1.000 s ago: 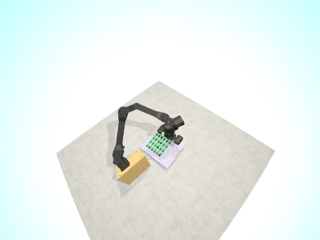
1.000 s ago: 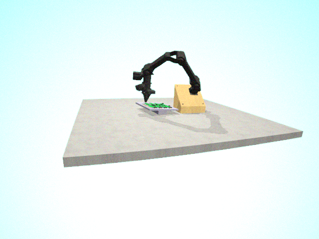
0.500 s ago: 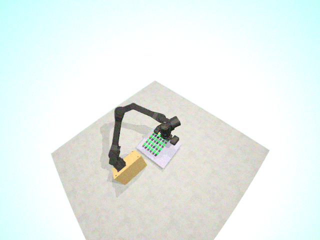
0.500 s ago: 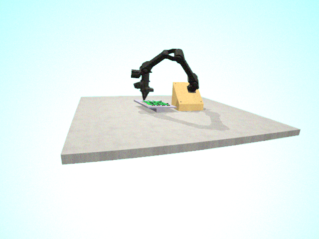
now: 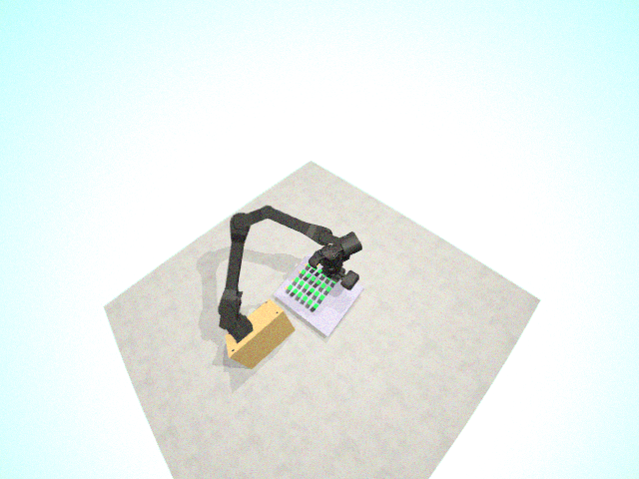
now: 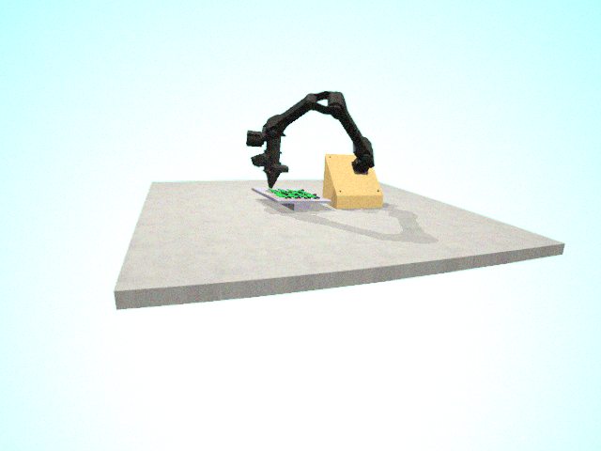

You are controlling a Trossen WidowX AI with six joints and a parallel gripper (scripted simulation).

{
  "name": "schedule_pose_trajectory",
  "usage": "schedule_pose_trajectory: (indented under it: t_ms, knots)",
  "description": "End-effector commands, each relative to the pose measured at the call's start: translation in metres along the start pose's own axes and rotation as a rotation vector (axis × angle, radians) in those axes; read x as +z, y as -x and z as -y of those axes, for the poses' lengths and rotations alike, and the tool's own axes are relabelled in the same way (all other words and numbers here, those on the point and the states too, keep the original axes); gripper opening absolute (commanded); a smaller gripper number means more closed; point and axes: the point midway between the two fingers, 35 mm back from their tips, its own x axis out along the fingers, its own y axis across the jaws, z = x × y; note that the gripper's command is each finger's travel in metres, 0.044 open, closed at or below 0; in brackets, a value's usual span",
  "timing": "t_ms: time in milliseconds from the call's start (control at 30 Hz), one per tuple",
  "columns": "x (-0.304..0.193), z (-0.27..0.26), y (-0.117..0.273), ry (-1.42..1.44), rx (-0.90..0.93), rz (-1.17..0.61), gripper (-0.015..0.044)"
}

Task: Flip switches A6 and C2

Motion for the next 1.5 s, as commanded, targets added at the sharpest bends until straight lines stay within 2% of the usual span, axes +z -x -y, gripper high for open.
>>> schedule_pose_trajectory:
  t_ms: [0, 1467]
  knots:
    - [-0.0008, 0.0004, -0.0018, -0.006, 0.004, -0.001, 0.0000]
    - [-0.0006, 0.0003, -0.0077, -0.006, 0.004, -0.001, 0.0000]
